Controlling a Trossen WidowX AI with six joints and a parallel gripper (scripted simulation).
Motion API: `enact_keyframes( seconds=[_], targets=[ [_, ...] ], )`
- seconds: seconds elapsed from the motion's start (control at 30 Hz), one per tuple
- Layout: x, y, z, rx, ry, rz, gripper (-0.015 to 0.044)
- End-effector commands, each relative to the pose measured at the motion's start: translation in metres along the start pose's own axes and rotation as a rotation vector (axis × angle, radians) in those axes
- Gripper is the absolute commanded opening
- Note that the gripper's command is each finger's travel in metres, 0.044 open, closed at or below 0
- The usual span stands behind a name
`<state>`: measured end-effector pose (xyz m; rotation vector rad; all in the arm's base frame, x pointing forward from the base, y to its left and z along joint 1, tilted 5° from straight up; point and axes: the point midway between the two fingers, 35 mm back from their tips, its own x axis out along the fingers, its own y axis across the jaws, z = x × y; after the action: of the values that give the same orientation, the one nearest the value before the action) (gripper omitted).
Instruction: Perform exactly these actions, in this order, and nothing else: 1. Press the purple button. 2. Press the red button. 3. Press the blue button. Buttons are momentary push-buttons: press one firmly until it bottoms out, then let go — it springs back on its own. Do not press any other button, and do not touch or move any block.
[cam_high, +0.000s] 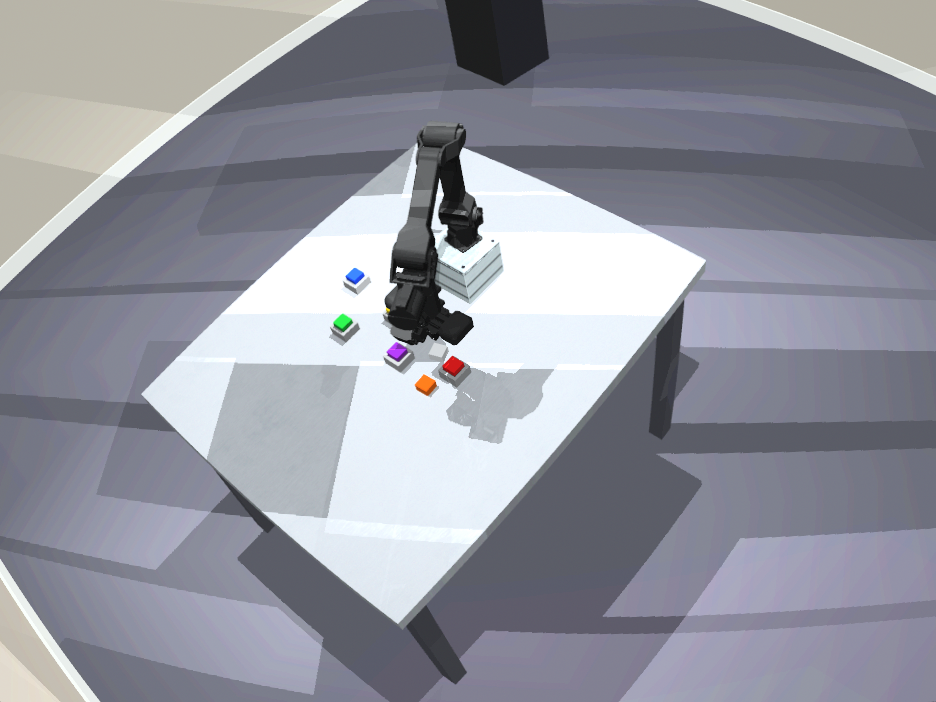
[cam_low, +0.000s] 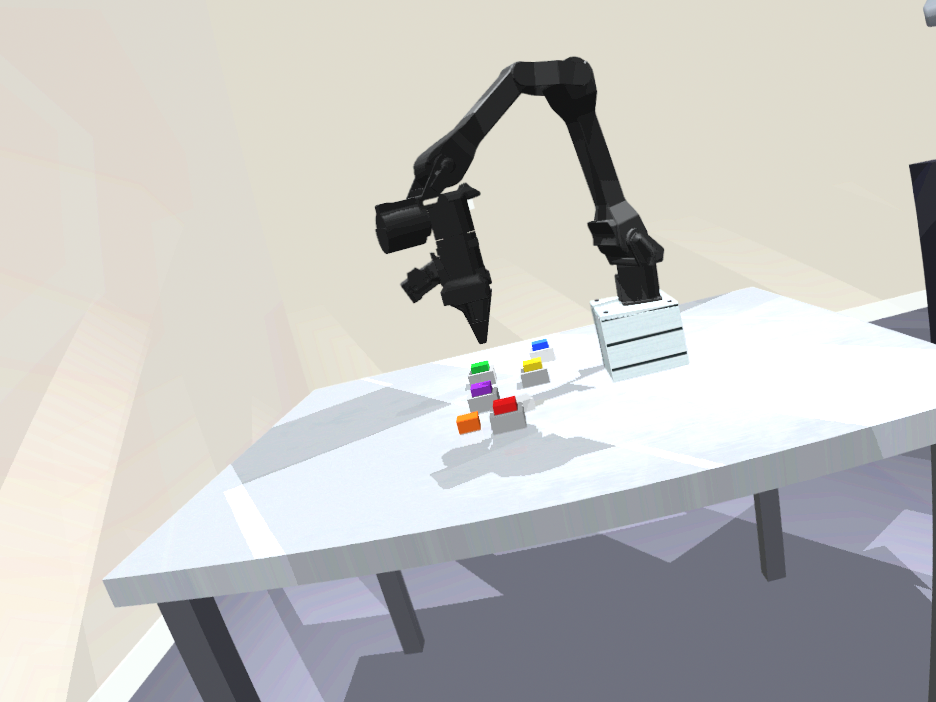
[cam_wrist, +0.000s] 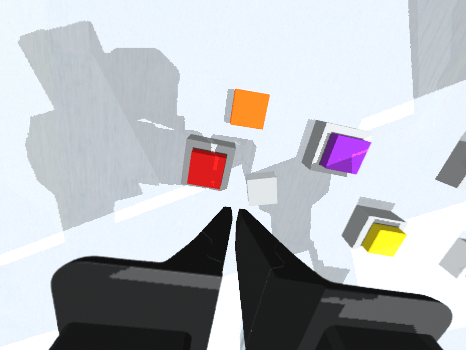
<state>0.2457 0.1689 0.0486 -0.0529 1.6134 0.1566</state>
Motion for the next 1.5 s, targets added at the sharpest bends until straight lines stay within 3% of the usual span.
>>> enact_keyframes(
  seconds=[0.0, 0.13, 0.3, 1.47],
  targets=[
    [-0.003, 0.023, -0.01, 0.027, -0.006, -0.002, 0.002],
    [0.001, 0.023, -0.01, 0.027, -0.006, -0.002, 0.002],
    [0.059, 0.022, -0.01, 0.027, -0.005, -0.001, 0.002],
    [0.093, 0.022, -0.01, 0.027, -0.005, -0.001, 0.002]
  ],
)
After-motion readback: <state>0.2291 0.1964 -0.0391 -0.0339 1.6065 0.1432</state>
